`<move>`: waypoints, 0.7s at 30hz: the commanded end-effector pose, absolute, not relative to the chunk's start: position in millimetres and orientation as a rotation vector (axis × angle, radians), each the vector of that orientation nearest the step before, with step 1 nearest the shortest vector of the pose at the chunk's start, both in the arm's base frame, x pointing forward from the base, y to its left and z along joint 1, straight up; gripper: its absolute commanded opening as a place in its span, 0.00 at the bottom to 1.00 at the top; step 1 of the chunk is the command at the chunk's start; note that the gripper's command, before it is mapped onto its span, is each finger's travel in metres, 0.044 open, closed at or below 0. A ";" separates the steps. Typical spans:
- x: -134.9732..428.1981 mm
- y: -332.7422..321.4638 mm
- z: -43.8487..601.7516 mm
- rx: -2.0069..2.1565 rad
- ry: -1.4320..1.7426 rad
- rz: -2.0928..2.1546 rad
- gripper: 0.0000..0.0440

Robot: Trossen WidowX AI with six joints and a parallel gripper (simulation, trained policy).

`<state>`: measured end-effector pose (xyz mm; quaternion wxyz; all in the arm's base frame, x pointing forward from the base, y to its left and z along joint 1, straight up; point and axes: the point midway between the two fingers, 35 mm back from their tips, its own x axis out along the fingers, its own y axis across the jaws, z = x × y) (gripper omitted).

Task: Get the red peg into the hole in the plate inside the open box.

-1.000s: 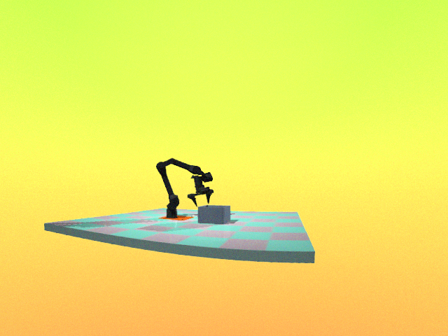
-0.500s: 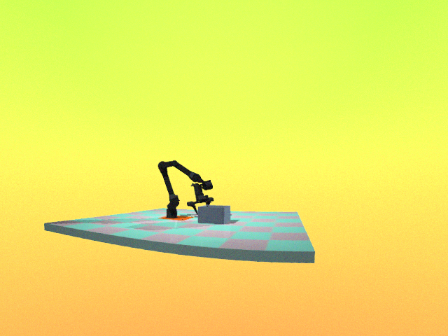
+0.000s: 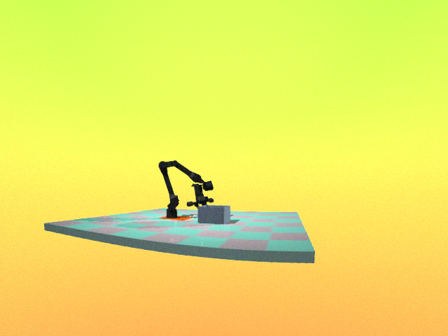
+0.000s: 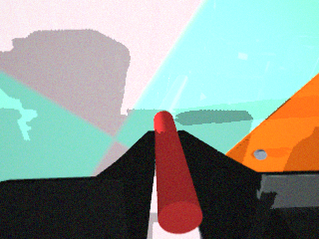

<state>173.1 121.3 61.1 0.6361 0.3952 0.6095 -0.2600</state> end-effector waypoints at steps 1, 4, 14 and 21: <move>180.0 117.9 71.9 0.891 1.354 -0.568 0.00; 184.8 112.7 82.7 0.867 1.322 -0.549 0.00; 206.5 92.8 125.0 0.821 1.212 -0.514 0.00; 226.2 72.9 150.0 0.811 1.138 -0.525 0.00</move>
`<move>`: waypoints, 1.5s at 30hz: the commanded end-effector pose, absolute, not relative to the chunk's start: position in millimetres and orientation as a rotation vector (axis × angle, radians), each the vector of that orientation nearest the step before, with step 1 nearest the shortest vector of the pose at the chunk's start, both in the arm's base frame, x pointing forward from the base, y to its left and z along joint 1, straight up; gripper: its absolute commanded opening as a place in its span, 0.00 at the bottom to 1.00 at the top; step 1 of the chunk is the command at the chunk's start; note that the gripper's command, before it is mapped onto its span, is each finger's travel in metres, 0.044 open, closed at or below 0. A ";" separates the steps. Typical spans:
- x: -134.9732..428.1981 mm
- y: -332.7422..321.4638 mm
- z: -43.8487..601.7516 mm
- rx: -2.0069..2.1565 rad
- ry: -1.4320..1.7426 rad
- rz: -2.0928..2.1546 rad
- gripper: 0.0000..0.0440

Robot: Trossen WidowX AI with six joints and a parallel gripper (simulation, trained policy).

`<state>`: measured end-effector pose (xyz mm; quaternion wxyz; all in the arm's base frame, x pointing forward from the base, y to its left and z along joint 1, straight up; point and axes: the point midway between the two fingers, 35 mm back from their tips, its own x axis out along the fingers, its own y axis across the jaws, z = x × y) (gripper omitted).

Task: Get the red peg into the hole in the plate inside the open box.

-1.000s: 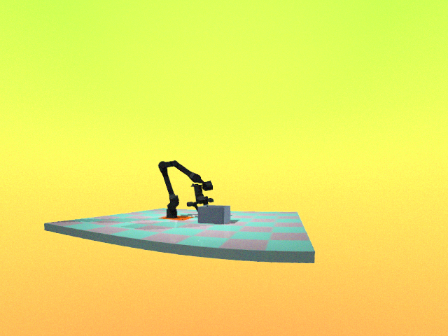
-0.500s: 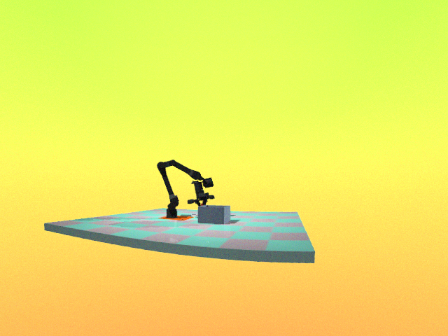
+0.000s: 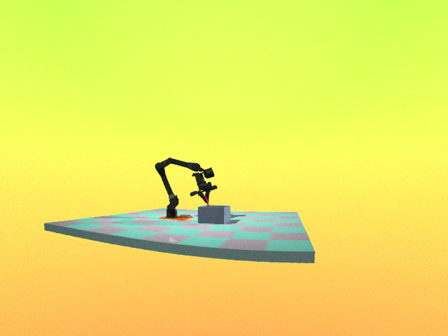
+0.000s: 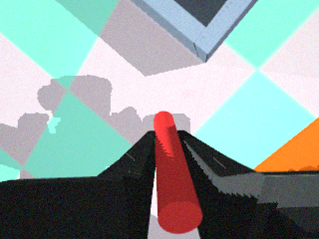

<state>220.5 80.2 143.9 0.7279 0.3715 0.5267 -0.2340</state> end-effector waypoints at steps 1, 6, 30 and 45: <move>229.2 69.4 152.1 0.811 1.129 -0.530 0.00; 243.4 51.5 159.6 0.818 1.089 -0.561 0.00; 292.9 -19.6 153.5 0.862 0.991 -0.694 0.01; 308.3 -37.5 127.4 0.878 1.048 -0.728 0.02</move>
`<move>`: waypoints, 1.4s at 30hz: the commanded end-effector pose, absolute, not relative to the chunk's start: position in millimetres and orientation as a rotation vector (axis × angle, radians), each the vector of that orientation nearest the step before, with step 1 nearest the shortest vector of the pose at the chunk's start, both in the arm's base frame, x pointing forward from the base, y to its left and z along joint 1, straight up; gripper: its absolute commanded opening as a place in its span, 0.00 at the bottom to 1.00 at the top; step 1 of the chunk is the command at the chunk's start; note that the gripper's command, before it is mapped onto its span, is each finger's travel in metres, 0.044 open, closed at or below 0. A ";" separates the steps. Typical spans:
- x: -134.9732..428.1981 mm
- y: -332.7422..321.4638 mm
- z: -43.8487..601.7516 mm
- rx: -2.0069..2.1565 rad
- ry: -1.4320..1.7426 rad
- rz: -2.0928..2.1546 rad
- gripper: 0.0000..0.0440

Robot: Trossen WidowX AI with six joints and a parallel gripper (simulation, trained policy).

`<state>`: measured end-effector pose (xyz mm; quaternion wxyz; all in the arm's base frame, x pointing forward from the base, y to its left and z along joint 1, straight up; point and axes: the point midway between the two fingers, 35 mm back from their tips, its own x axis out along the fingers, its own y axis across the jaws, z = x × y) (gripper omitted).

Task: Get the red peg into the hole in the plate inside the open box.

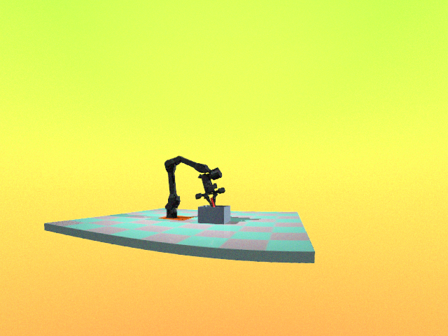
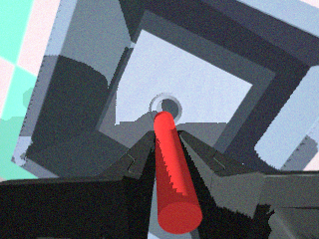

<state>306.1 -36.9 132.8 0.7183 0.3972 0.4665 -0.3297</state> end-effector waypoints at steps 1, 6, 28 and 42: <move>309.1 -38.1 124.8 0.876 1.054 -0.730 0.02; 312.4 -41.5 112.8 0.855 1.089 -0.742 0.07; 339.4 -61.1 117.3 0.749 1.171 -0.726 0.31; 350.0 -83.0 115.8 0.713 1.218 -0.745 0.31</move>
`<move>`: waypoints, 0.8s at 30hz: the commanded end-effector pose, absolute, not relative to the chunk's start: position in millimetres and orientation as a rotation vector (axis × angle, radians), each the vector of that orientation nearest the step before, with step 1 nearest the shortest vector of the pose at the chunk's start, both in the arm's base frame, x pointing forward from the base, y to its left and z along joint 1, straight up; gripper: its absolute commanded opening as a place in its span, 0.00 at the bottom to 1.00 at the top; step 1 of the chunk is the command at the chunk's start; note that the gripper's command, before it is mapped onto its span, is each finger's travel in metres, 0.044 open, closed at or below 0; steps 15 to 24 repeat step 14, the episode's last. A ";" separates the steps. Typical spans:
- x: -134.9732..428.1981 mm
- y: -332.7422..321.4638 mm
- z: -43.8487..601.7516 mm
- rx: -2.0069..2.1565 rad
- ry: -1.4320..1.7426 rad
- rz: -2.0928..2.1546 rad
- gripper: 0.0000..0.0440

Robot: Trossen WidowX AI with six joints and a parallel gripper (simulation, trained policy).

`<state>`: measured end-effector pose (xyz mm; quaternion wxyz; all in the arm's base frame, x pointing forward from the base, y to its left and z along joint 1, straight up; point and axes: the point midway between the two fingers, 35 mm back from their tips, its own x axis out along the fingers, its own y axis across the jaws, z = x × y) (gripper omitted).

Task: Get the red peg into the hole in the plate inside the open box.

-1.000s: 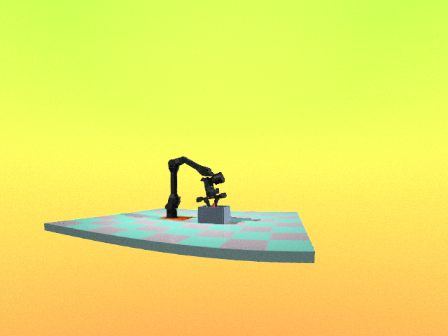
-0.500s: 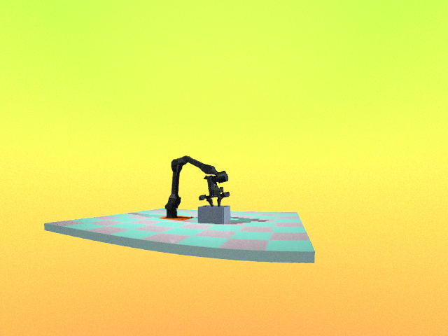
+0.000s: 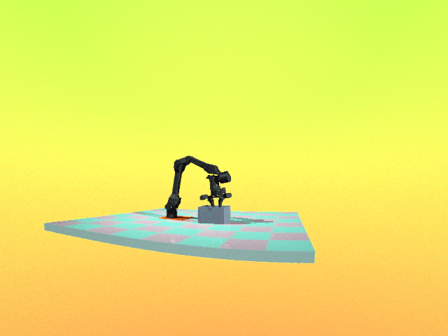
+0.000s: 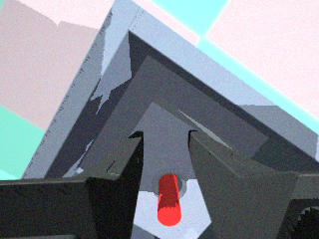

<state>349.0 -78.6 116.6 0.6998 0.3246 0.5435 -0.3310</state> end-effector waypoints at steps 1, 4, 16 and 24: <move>350.4 -84.7 115.5 0.712 1.222 -0.747 0.31; 351.2 -89.8 114.7 0.710 1.230 -0.753 0.31; 351.6 -110.4 115.9 0.703 1.242 -0.780 0.33; 351.6 -110.4 115.9 0.703 1.242 -0.780 0.33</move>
